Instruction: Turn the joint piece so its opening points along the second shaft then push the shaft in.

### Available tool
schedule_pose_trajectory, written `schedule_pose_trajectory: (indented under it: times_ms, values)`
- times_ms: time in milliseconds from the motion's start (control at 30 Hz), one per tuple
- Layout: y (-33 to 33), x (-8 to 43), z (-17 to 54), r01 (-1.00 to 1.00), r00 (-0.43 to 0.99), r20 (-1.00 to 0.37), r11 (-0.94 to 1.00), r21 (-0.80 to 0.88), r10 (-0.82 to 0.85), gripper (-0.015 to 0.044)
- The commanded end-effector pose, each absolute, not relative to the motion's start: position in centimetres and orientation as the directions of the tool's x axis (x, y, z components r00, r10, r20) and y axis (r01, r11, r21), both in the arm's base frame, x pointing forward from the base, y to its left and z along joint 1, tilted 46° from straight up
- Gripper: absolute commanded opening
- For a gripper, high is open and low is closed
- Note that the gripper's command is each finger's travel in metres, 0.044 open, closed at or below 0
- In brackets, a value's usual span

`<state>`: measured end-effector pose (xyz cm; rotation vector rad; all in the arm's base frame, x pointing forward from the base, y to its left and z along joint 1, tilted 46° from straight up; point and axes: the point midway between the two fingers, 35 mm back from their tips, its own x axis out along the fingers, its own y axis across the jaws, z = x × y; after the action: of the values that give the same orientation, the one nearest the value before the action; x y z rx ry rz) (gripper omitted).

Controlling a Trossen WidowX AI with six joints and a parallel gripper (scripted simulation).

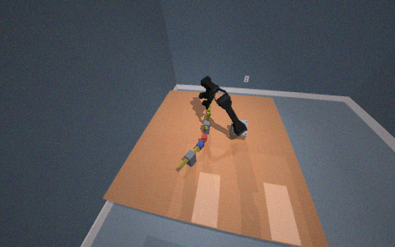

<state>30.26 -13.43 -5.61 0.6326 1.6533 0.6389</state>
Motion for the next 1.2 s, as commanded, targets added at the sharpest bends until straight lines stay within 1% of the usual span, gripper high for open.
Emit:
schedule_pose_trajectory:
  times_ms: [0, 100, 367, 767, 1167]
  values:
    - [-15.1, 30.2, -7.3, -0.09, -0.159, -0.707, 0.703, 0.705, 0.689, 0.044]
    - [-15.5, 30.1, -7.8, -0.136, -0.16, -0.712, 0.699, 0.702, 0.684, 0.044]
    - [-15.5, 30.1, -7.9, -0.114, -0.161, -0.712, 0.704, 0.701, 0.683, 0.044]
    - [-14.3, 30.0, -9.2, 0.278, -0.182, -0.711, 0.729, 0.626, 0.68, 0.044]
    - [-13.0, 29.8, -10.5, 0.628, -0.203, -0.709, 0.646, 0.435, 0.675, 0.044]
